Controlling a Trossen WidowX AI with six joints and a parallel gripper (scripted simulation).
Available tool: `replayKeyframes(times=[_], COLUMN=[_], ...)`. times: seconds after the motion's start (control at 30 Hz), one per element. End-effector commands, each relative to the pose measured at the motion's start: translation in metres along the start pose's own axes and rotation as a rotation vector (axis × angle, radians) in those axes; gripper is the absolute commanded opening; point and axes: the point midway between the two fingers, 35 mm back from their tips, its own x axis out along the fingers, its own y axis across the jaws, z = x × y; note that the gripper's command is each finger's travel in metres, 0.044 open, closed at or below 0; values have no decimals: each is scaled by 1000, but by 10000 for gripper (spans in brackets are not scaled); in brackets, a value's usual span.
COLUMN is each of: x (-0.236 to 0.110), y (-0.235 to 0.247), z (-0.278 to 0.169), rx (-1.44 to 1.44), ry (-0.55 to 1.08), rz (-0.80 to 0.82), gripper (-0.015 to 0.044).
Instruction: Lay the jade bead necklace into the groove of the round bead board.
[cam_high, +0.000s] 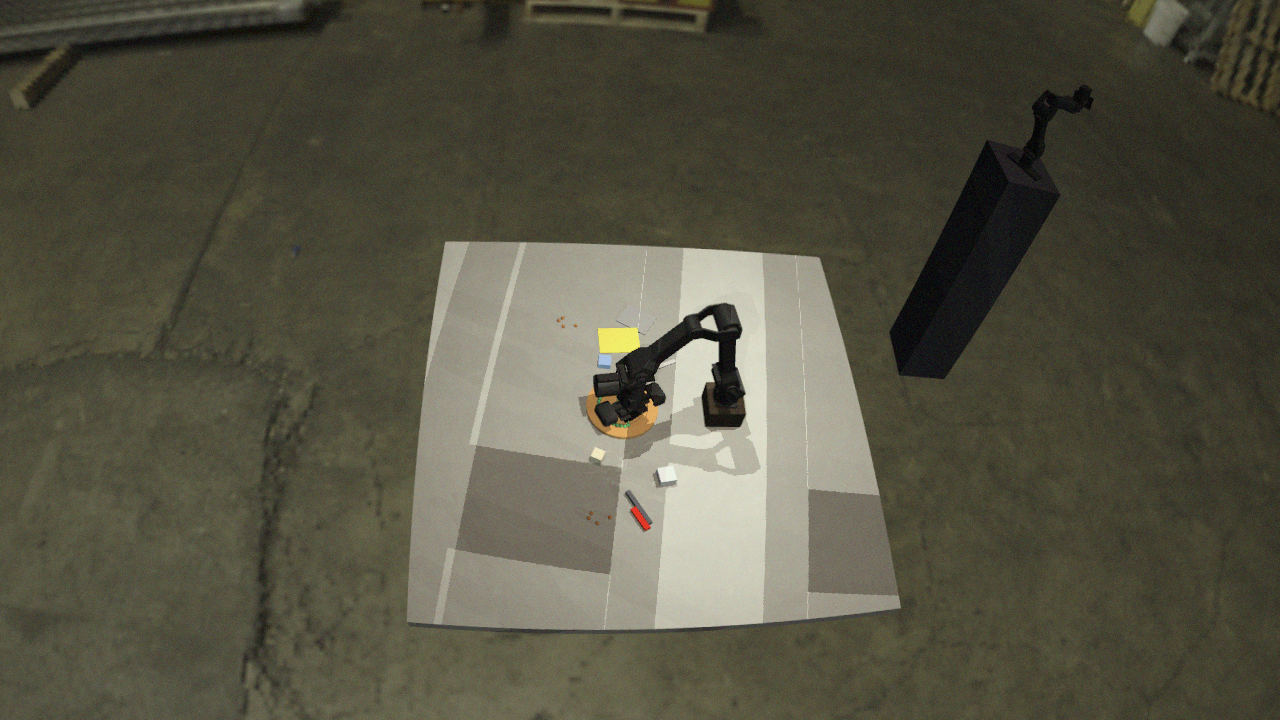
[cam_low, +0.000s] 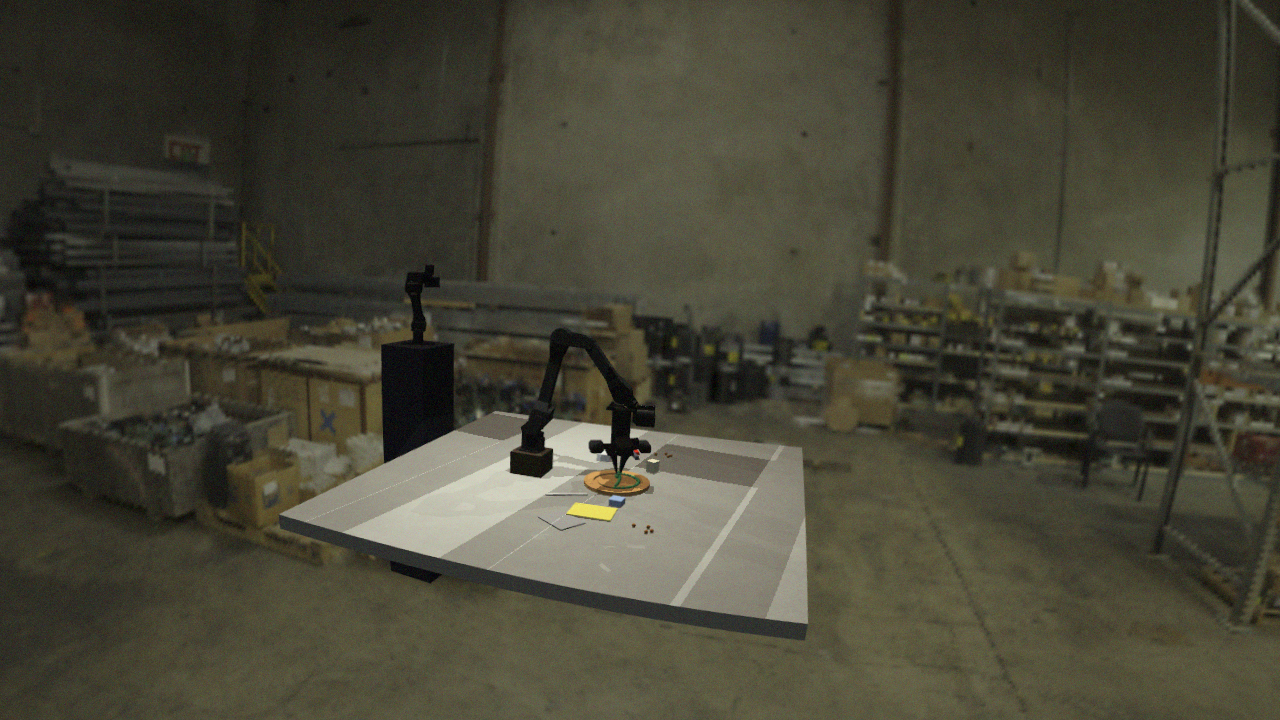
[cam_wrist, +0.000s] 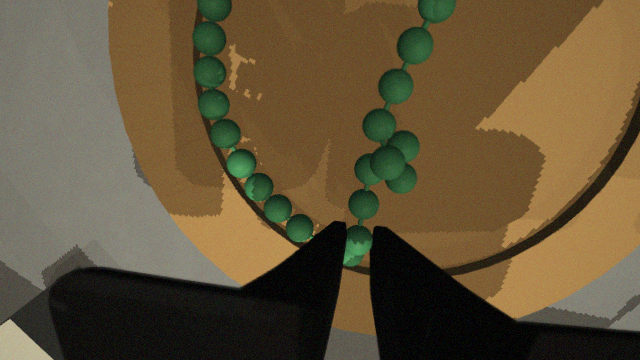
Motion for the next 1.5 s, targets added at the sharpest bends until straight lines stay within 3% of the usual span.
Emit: replayKeyframes(times=[0.0,0.93,1.47], x=[-2,6,-2], y=[0,-12,-12], z=[0,-14,-14], rx=[3,3,3], ry=[-1,1,0], rz=[2,0,1], gripper=[0,0,420])
